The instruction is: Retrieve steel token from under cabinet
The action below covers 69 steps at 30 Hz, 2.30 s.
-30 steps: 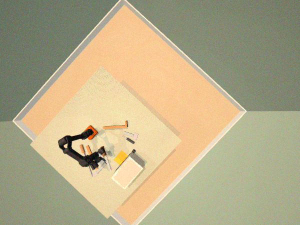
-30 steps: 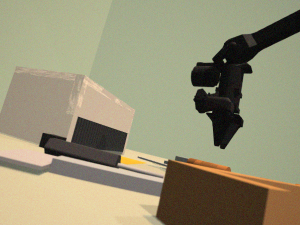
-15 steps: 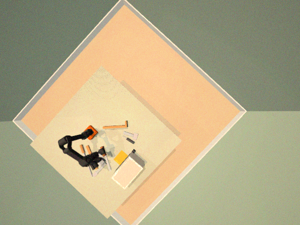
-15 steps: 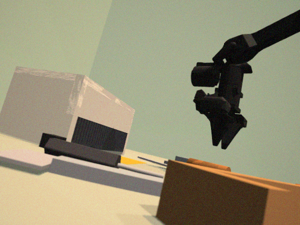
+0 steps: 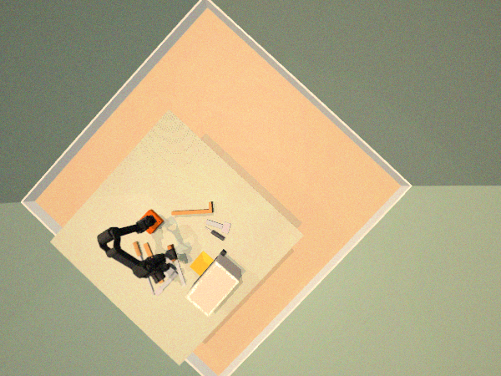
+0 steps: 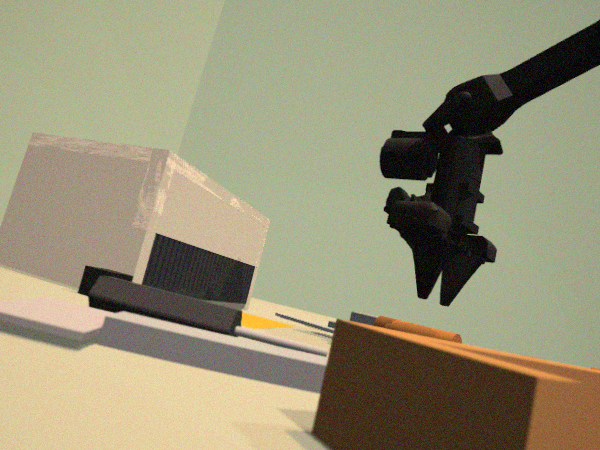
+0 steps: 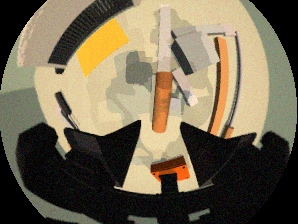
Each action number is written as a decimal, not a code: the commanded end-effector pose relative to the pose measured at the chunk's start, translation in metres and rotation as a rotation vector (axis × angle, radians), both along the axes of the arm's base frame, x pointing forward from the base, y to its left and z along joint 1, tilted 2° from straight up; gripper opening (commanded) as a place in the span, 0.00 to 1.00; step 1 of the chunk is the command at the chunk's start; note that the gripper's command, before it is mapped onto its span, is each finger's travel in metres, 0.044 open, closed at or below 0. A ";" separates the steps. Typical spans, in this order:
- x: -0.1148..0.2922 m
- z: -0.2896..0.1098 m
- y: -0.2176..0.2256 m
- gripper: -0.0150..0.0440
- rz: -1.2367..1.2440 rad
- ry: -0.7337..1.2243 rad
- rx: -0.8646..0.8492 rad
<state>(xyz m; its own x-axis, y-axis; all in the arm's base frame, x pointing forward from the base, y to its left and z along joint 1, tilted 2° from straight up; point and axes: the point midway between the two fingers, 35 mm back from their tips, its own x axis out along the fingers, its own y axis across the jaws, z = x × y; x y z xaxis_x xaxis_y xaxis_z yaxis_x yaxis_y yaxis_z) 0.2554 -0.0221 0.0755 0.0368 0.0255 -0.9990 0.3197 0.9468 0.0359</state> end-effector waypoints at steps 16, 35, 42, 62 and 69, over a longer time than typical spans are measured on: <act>-0.003 -0.029 -0.001 0.71 -0.027 0.018 -0.001; -0.003 -0.060 -0.001 0.71 -0.027 0.018 -0.001; -0.003 -0.065 -0.001 0.71 -0.027 0.018 -0.001; -0.002 -0.062 0.000 0.25 -0.021 0.013 0.002; -0.007 -0.061 0.001 0.25 -0.021 0.016 0.001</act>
